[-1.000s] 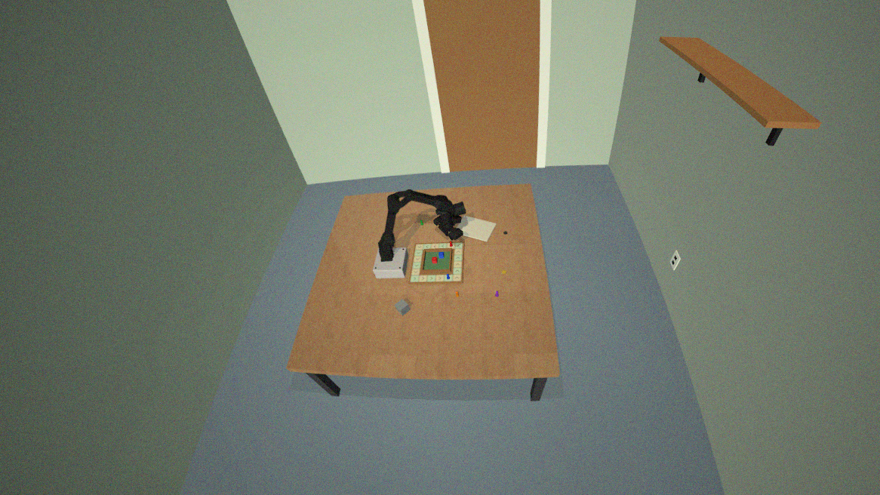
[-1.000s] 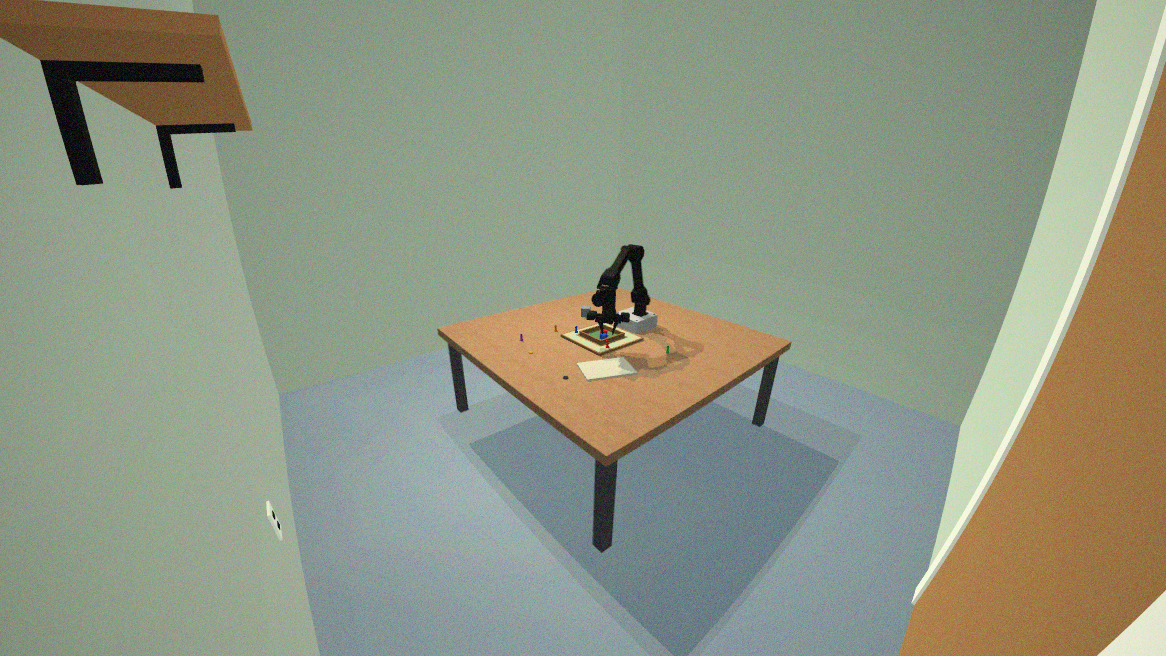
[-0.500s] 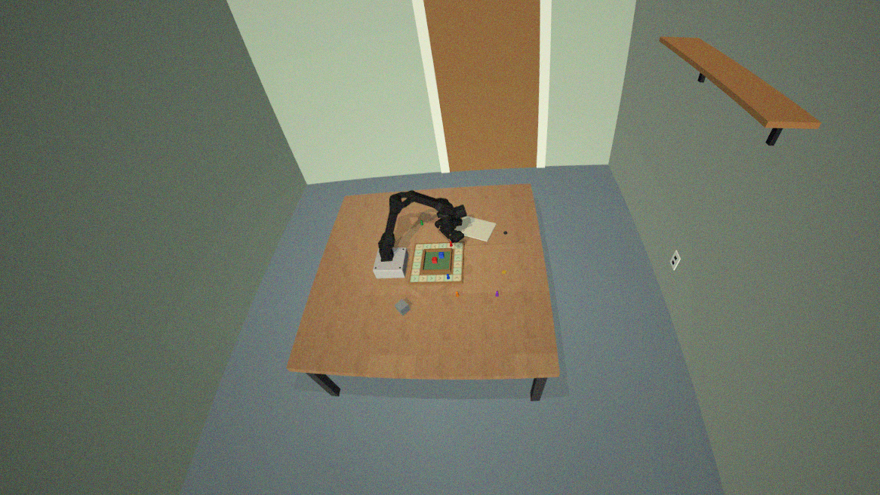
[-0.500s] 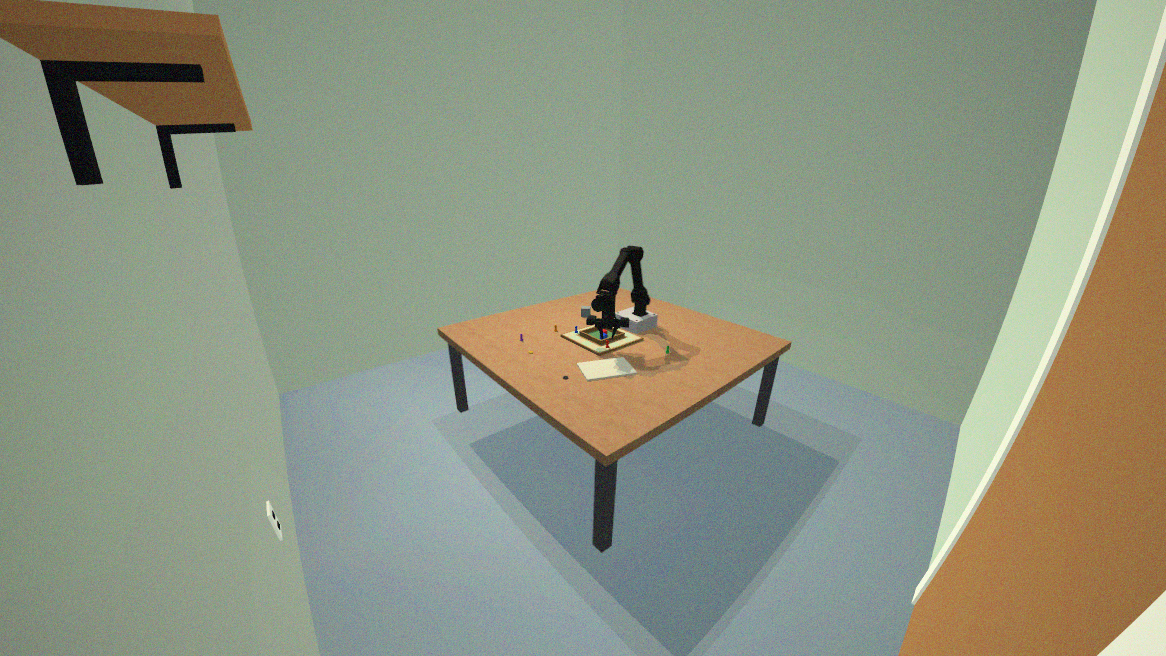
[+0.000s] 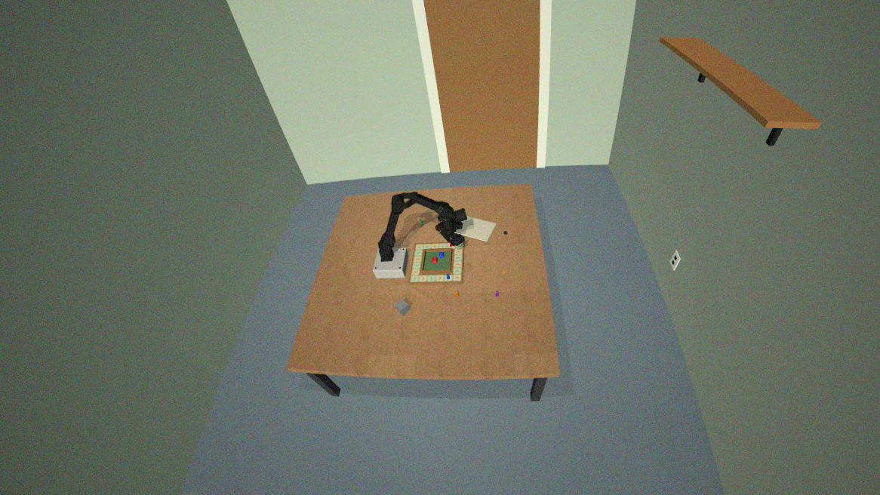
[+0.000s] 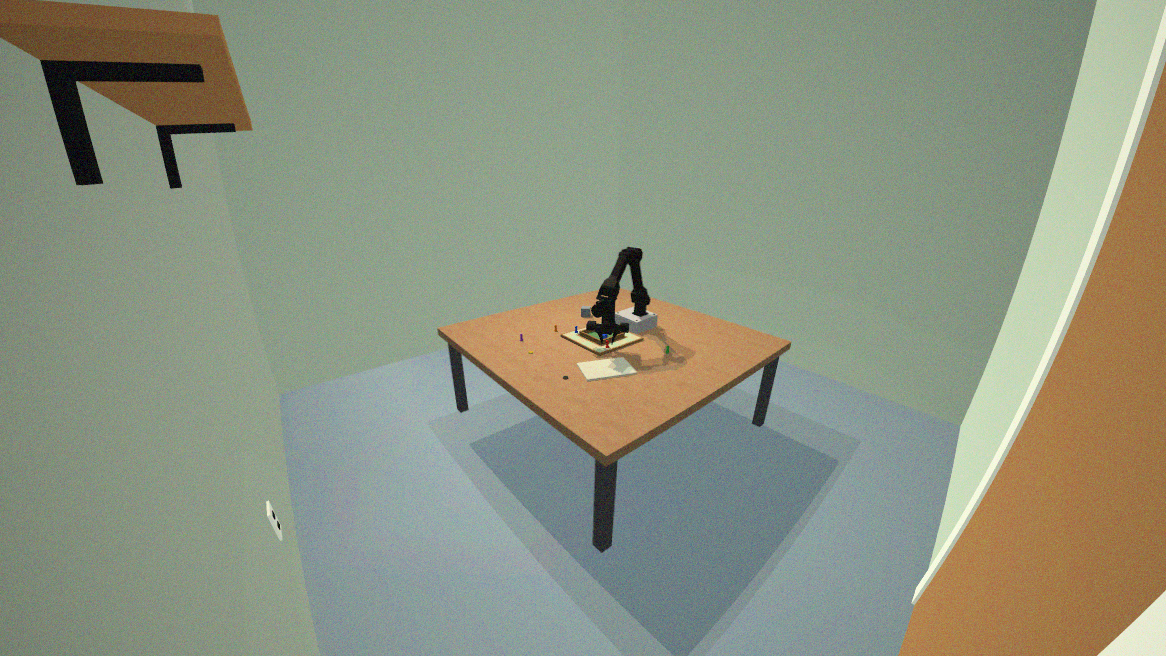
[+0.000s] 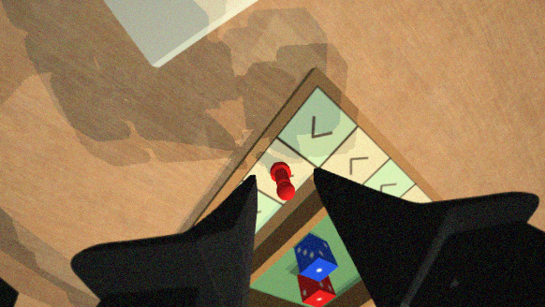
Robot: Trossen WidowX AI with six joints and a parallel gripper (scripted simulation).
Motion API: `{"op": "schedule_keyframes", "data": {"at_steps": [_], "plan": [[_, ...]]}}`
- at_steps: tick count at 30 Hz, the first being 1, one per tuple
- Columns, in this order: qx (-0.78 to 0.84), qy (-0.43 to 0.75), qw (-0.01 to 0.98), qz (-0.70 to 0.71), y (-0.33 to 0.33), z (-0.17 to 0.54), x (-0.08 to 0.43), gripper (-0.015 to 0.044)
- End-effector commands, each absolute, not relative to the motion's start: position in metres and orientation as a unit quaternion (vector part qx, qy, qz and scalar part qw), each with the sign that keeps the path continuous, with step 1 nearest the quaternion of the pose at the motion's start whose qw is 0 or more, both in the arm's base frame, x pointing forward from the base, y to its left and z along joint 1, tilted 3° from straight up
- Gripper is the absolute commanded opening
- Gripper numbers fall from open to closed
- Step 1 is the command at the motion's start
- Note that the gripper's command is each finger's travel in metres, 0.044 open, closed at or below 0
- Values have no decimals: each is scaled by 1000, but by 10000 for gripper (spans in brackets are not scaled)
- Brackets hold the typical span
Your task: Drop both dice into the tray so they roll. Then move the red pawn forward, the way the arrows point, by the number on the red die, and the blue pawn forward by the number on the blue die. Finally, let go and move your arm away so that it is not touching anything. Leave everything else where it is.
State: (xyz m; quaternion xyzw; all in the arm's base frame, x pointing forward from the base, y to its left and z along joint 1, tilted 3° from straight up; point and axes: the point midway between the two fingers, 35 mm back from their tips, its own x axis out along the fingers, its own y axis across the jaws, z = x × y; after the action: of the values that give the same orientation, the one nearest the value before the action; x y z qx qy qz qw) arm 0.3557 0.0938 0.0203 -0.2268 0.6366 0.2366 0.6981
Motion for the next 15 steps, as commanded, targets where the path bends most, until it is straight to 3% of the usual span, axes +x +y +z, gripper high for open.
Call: {"op": "schedule_keyframes", "data": {"at_steps": [1,2,7,15], "plan": [[-227,641,694,238,93,12,353,200],[-227,641,694,238,93,12,353,200],[-227,641,694,238,93,12,353,69],[-227,641,694,238,93,12,353,15]]}}
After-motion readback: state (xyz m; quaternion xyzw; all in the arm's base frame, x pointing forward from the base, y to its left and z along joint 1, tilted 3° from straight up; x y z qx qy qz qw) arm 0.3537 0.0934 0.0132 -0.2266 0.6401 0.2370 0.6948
